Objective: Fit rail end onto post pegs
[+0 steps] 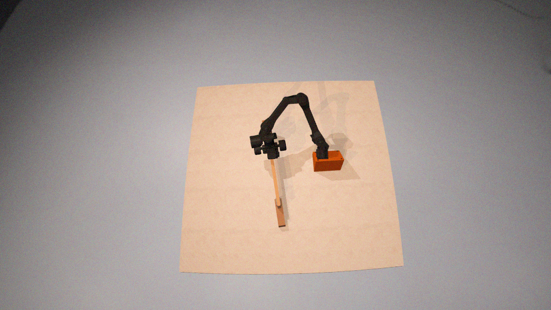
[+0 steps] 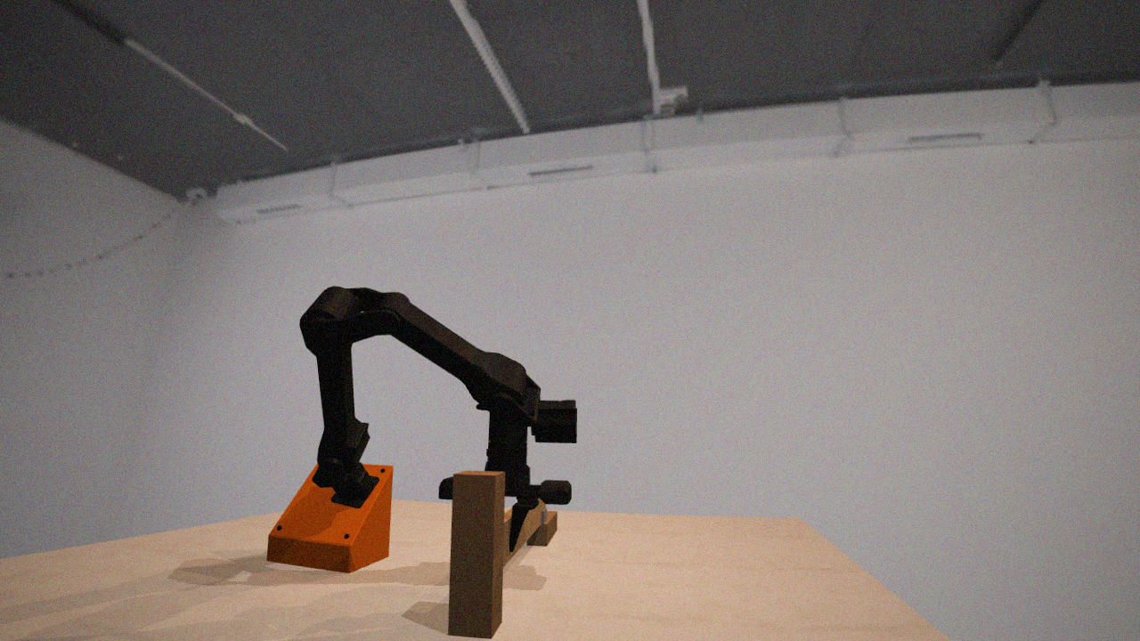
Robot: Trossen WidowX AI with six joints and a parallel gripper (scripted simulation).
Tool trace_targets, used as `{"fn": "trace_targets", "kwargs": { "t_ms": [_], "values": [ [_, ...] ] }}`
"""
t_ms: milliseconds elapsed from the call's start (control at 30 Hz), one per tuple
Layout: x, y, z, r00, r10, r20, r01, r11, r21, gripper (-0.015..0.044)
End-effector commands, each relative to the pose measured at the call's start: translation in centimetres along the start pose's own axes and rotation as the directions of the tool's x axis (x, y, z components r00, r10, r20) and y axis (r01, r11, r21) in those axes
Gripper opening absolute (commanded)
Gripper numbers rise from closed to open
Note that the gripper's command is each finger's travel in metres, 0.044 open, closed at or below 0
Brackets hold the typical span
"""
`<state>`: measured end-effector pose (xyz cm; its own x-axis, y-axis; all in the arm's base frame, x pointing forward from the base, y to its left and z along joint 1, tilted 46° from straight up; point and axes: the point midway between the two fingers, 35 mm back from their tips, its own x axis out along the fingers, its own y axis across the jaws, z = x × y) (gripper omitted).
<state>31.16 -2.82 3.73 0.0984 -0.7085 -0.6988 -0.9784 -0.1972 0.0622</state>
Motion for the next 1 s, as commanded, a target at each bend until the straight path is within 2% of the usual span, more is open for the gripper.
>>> {"fn": "trace_targets", "kwargs": {
  "t_ms": [0,967],
  "values": [
    [-0.18,-0.17,-0.25,1.0,-0.005,0.001,0.005,1.0,0.0,0.0],
    [-0.18,-0.16,-1.16,1.0,-0.005,0.0,0.005,1.0,0.0,0.0]
  ]
}}
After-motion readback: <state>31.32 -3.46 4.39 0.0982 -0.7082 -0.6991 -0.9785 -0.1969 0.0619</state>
